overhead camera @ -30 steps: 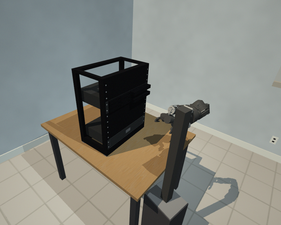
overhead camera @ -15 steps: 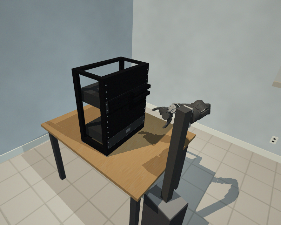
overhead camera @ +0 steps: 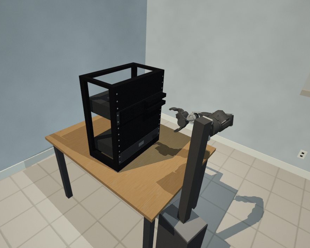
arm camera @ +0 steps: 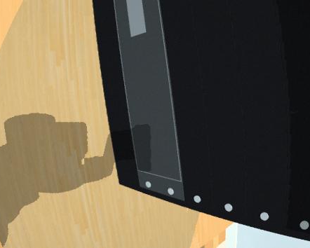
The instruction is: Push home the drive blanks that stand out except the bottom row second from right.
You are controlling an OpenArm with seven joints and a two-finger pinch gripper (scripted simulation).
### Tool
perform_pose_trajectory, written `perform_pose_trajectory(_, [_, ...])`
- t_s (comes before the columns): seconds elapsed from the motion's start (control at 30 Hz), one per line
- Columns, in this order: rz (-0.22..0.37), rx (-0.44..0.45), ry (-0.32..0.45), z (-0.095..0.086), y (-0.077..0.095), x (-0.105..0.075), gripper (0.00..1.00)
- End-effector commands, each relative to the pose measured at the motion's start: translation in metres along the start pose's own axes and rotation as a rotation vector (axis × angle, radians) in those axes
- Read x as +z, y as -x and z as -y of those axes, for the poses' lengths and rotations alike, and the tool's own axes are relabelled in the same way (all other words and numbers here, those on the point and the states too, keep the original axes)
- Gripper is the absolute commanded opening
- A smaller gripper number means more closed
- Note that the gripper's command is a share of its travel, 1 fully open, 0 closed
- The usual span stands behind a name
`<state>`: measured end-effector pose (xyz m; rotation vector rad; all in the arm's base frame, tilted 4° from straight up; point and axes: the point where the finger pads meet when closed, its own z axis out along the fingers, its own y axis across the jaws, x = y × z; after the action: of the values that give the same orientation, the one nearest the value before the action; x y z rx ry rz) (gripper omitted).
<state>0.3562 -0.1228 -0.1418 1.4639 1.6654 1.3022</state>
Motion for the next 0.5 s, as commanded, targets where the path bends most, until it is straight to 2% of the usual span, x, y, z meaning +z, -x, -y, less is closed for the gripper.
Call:
perform_pose_trajectory(0.0, [0.002, -0.011, 0.040, -0.007, 0.001, -0.001, 1.00])
perform_pose_trajectory(0.03, [0.002, -0.011, 0.040, -0.007, 0.001, -0.001, 1.00])
perform_pose_trajectory(0.27, [0.008, -0.067, 0.208, -0.039, -0.001, -0.010, 1.00])
perform_pose_trajectory(0.47, [0.012, -0.103, 0.314, -0.058, -0.003, -0.018, 1.00])
